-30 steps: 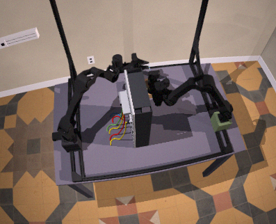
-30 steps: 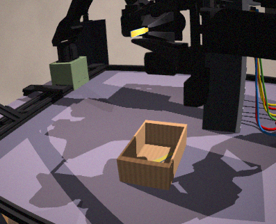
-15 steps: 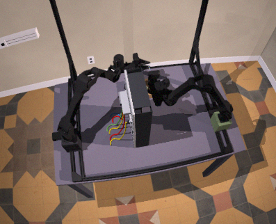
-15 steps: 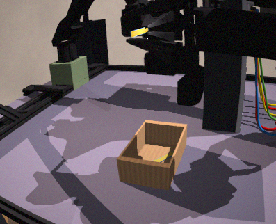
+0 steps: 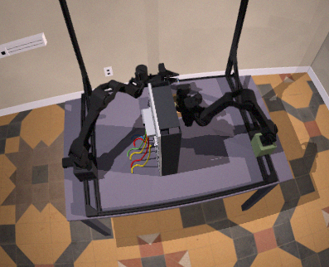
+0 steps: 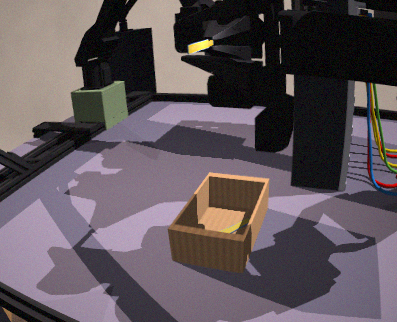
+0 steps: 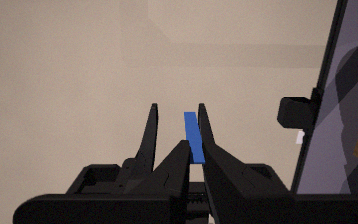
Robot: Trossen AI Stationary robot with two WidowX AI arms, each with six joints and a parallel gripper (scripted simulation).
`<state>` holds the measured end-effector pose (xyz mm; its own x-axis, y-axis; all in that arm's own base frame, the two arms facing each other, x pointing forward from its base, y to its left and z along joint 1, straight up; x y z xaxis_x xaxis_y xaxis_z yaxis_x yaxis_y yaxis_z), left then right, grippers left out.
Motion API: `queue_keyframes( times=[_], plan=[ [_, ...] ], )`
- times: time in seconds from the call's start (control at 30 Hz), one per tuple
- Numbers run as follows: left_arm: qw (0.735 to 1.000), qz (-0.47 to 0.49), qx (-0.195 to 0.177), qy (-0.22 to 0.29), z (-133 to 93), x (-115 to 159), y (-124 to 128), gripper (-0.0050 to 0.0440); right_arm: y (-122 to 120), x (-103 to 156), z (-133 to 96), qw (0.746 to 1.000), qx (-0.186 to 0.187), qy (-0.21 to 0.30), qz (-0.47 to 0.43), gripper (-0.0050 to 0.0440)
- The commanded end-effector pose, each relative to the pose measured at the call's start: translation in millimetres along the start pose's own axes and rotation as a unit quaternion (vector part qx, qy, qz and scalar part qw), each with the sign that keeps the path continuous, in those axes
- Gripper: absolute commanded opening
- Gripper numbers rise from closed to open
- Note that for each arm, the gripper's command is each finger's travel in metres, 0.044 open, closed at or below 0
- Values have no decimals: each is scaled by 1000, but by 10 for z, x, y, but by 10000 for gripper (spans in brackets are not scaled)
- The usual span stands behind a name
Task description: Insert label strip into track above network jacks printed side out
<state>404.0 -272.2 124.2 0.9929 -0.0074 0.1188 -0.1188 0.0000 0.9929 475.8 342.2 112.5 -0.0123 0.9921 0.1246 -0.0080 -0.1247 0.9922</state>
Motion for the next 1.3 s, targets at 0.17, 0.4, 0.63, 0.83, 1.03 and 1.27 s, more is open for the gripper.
queue_keyframes(
  times=[0.17, 0.4, 0.63, 0.83, 1.03, 1.27],
  plan=[
    [1000, 16, -5, 0, -3, 18, 128, -50, 64, 21, 33, 1000, -6, 1, 9, 160],
    [1000, 16, -5, 0, -3, 18, 128, -50, 64, 21, 33, 1000, -6, 1, 9, 160],
    [1000, 16, -5, 0, -3, 18, 128, -50, 64, 21, 33, 1000, -6, 1, 9, 160],
    [1000, 16, -5, 0, -3, 18, 128, -50, 64, 21, 33, 1000, -6, 1, 9, 160],
    [1000, 16, -5, 0, -3, 18, 128, -50, 64, 21, 33, 1000, -6, 1, 9, 147],
    [1000, 16, -5, 0, -3, 18, 128, -50, 64, 21, 33, 1000, -6, 1, 9, 107]
  ],
)
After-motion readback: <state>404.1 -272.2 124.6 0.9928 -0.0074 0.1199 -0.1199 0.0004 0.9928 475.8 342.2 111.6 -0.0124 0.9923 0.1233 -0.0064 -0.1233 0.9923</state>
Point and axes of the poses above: on each arm, the point midway between the two fingers, 35 mm back from their tips, its own z axis out along the fingers, its own y axis across the jaws, x = y × z, the point moved 2 cm from there along -z, back along the fingers, and after that the axes turned 7 degrees about z, right-handed, at the moved point
